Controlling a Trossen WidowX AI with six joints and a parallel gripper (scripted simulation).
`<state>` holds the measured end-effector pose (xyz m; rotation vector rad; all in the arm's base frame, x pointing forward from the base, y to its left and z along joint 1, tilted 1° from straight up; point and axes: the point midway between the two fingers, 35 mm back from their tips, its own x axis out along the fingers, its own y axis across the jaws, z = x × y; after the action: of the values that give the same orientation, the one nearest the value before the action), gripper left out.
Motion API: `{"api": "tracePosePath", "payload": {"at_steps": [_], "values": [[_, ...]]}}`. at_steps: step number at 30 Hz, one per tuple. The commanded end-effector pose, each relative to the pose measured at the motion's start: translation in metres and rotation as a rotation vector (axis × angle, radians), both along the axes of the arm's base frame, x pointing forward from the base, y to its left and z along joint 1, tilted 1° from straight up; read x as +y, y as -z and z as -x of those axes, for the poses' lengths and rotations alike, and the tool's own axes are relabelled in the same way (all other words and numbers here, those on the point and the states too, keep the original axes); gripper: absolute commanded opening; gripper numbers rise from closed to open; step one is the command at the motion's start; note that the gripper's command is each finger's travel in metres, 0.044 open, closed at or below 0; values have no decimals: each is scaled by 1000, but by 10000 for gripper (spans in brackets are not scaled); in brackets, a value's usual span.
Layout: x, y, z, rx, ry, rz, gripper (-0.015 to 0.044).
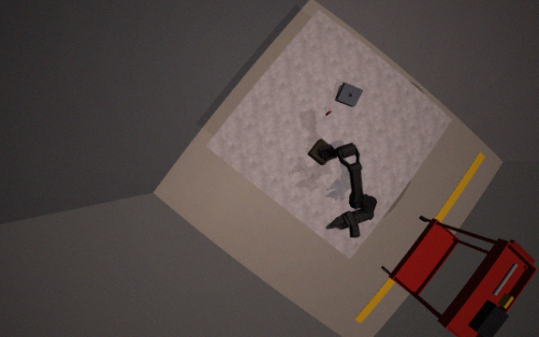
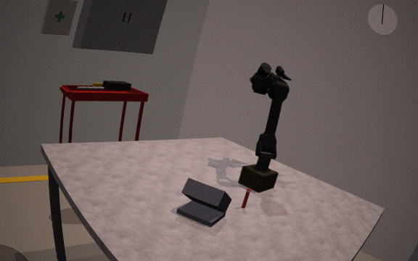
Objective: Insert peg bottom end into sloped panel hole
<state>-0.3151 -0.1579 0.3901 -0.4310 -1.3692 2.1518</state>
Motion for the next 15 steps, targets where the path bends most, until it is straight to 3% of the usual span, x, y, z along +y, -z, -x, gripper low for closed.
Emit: {"api": "tracePosePath", "payload": {"at_steps": [1, 15], "values": [[-1, 0, 0, 1, -3, 0, 426], [-60, -4, -19, 44, -246, -90, 440]]}}
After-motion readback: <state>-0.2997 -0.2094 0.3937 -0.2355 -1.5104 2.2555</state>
